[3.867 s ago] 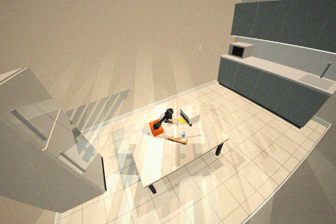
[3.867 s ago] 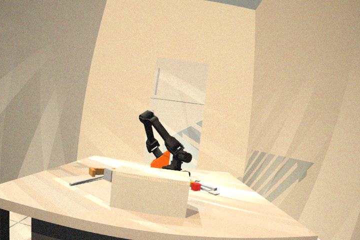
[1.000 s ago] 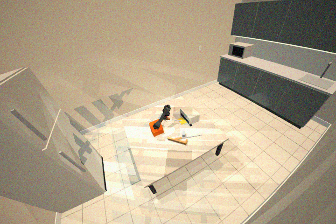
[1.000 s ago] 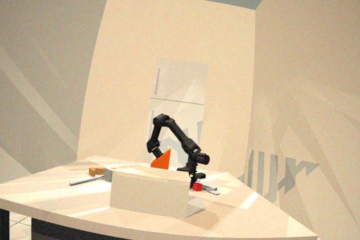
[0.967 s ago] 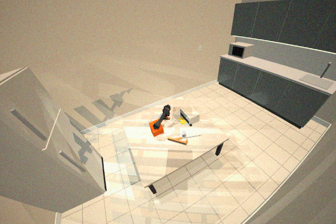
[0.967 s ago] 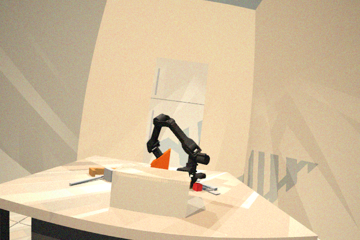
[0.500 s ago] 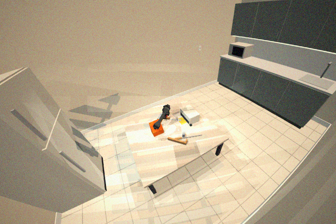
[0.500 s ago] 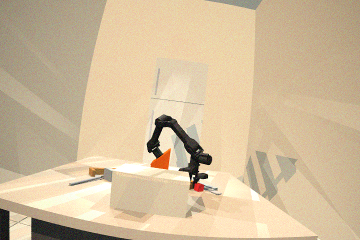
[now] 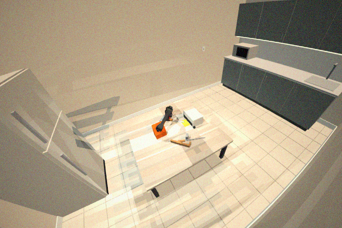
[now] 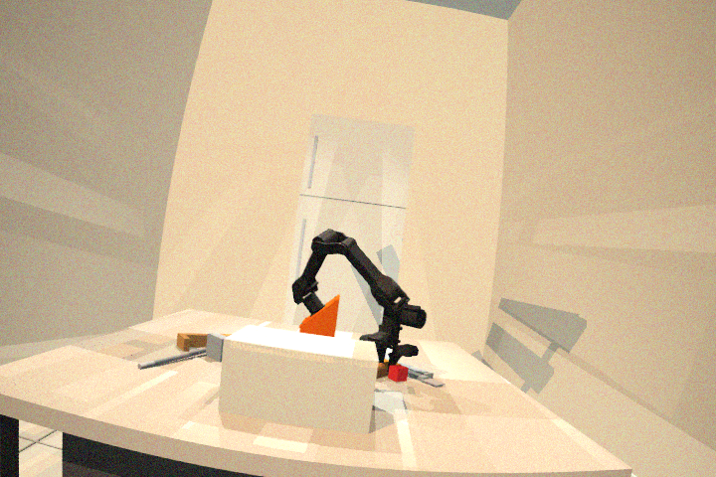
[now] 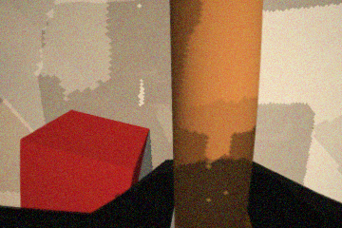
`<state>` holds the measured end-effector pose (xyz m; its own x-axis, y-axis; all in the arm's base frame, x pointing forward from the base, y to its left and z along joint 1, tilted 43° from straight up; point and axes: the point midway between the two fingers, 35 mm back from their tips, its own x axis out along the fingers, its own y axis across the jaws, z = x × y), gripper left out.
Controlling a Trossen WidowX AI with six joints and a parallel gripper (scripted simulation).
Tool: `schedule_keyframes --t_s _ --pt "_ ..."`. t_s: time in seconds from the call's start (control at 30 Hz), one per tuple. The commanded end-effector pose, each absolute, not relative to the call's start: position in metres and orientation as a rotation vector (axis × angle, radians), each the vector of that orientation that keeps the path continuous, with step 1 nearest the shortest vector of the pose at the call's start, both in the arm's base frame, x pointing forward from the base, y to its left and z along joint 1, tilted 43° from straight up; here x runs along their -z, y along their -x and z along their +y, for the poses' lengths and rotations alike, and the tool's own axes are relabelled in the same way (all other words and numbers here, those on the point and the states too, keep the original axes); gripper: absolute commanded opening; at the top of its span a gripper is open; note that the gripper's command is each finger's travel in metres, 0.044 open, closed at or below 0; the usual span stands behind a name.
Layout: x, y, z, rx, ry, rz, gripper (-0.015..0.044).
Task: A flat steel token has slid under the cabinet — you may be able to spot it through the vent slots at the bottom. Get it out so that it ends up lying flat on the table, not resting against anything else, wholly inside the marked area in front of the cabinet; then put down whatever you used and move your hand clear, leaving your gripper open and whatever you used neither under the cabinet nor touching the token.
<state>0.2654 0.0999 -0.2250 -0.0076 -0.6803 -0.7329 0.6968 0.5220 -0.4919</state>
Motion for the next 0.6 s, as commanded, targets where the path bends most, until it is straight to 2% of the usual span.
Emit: schedule_keyframes --t_s 0.0,0.57 --pt "0.228 -0.266 0.107 1.078 -0.024 1.147 0.0" --pt "0.237 -0.267 0.118 1.077 -0.025 1.148 0.0"
